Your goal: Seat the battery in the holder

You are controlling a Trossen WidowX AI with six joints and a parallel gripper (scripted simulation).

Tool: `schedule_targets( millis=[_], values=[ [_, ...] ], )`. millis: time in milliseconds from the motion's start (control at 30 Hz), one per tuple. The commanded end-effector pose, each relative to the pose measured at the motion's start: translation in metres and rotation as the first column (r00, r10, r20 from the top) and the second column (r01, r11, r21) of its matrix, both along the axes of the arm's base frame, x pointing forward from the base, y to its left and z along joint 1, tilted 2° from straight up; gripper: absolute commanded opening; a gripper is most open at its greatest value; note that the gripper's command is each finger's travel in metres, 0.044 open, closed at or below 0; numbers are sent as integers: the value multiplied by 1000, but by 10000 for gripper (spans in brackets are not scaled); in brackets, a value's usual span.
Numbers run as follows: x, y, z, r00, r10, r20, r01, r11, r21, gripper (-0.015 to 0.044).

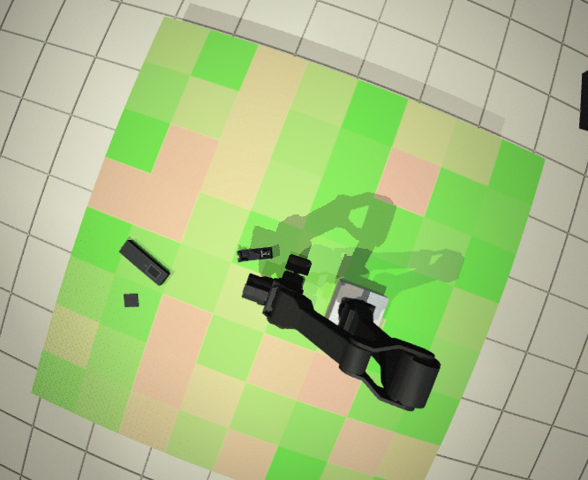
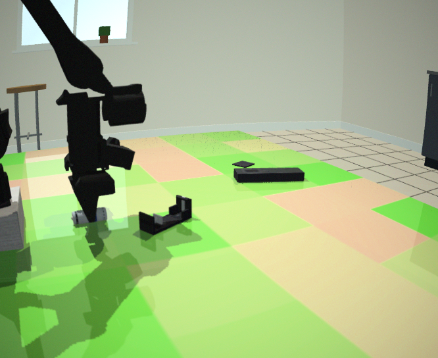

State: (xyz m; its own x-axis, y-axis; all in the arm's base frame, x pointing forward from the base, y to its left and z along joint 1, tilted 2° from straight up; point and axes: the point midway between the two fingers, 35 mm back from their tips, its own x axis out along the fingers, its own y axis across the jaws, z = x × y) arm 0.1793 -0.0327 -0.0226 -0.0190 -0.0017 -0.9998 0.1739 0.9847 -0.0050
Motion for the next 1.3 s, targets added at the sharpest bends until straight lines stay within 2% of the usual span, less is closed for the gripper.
schedule_targets(
  millis=[0, 133, 367, 533, 733, 1000, 1267],
  values=[
    [-2, 0, -1, 1000, 3, -5, -3, 1000, 2, 76],
    [3, 0, 1, 1000, 23, 12, -23, 1000, 11, 76],
    [0, 0, 48, 1000, 4, -4, -4, 1000, 2, 76],
    [0, 0, 49, 1000, -6, -4, 6, 1000, 2, 76],
    [13, -6, 55, 959, -284, -2, 284, 959, -5, 76],
    [32, -16, 61, 756, -654, 4, 654, 756, -14, 76],
    [51, -27, 67, 418, -908, 13, 908, 418, -18, 76]
  ],
)
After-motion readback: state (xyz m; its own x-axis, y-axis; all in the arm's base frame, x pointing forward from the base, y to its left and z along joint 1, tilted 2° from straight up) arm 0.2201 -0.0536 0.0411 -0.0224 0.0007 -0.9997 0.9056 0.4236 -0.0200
